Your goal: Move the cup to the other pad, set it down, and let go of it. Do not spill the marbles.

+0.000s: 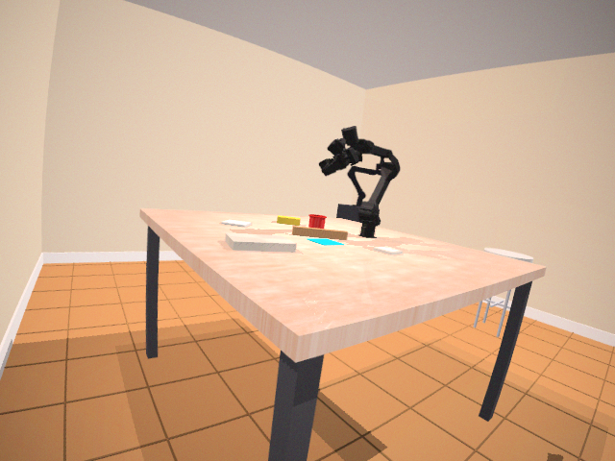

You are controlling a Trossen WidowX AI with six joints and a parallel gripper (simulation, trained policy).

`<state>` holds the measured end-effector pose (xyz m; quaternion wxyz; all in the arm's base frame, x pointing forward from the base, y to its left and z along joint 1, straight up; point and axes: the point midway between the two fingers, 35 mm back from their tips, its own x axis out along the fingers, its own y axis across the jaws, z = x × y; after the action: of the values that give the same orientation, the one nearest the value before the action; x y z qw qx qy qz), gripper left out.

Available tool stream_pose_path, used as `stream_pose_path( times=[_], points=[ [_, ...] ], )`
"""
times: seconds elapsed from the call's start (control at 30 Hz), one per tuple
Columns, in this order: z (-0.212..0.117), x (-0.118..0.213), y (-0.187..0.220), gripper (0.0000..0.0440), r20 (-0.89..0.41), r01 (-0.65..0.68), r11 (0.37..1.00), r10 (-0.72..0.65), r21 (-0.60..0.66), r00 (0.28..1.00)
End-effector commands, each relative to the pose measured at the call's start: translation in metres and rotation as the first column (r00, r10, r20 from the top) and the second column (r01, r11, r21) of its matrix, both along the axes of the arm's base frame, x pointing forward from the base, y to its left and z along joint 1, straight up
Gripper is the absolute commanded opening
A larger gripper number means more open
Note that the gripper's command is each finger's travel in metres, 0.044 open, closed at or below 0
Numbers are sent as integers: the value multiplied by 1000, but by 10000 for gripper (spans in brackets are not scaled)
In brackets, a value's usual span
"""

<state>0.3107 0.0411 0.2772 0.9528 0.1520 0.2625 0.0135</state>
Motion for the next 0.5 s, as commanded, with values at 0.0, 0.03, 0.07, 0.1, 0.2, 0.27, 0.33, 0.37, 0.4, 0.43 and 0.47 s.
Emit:
stream_pose_path(
  times=[0.0,0.03,0.07,0.1,0.2,0.27,0.33,0.37,0.4,0.43,0.47],
  points=[
    [-4,-1,4,86,-69,5,1000,-4,21,998],
    [-5,-2,4,87,-86,7,1000,-5,24,996],
    [-7,-2,5,88,-103,9,1000,-6,26,995],
    [-8,-3,6,89,-121,11,1000,-8,28,993],
    [-13,-4,7,92,-173,17,999,-12,29,985],
    [-16,-6,7,94,-207,21,999,-14,28,978],
    [-19,-7,8,95,-241,24,999,-17,26,970],
    [-21,-7,8,96,-257,26,999,-19,24,966],
    [-22,-8,8,97,-274,28,999,-21,21,962],
    [-24,-9,8,98,-290,29,999,-22,19,957],
    [-26,-10,8,100,-306,31,999,-24,16,952]
  ],
)
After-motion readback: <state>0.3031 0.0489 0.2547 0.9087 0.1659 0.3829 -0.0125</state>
